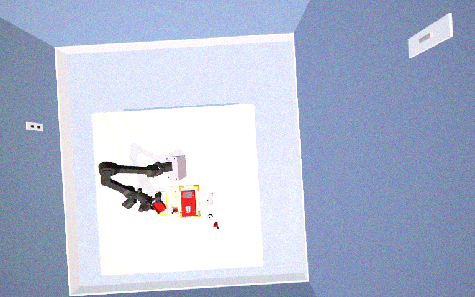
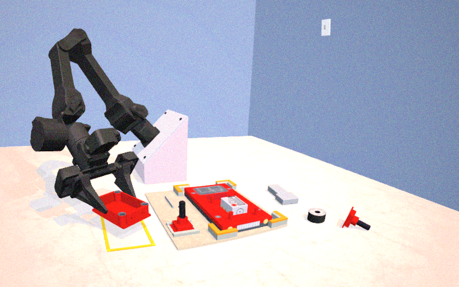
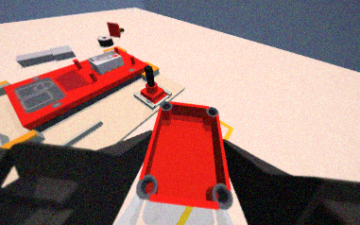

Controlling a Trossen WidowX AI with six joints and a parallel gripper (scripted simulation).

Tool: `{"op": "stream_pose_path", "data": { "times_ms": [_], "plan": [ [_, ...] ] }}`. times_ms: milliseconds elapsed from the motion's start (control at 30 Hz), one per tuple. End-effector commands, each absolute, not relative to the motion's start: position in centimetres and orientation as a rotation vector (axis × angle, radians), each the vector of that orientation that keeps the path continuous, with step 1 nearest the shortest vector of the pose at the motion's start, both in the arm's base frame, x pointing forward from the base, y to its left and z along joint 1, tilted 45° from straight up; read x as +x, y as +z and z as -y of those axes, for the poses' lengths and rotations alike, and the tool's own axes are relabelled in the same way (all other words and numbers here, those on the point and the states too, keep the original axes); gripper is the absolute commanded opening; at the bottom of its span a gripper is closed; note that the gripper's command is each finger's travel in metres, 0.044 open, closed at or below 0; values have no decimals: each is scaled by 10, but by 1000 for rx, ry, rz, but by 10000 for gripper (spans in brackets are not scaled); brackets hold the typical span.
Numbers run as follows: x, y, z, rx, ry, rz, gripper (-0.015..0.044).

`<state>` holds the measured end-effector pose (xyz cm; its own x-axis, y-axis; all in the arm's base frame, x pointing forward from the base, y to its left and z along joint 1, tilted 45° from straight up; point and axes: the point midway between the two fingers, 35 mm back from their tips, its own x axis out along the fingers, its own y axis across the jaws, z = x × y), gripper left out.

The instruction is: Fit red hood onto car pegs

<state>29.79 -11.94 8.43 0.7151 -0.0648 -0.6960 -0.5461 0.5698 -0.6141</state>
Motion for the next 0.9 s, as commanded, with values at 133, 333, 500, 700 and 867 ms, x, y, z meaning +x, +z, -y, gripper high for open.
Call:
{"op": "stream_pose_path", "data": {
  "times_ms": [133, 333, 500, 700, 867],
  "plan": [
    [297, 113, 95, -941, 307, -732, 0],
    [294, 120, 88, -940, 307, -730, 0],
    [294, 119, 88, -936, 305, -730, 0],
    [294, 117, 89, -842, 267, -739, 0],
    [294, 117, 89, -707, 211, -749, 0]
  ]
}}
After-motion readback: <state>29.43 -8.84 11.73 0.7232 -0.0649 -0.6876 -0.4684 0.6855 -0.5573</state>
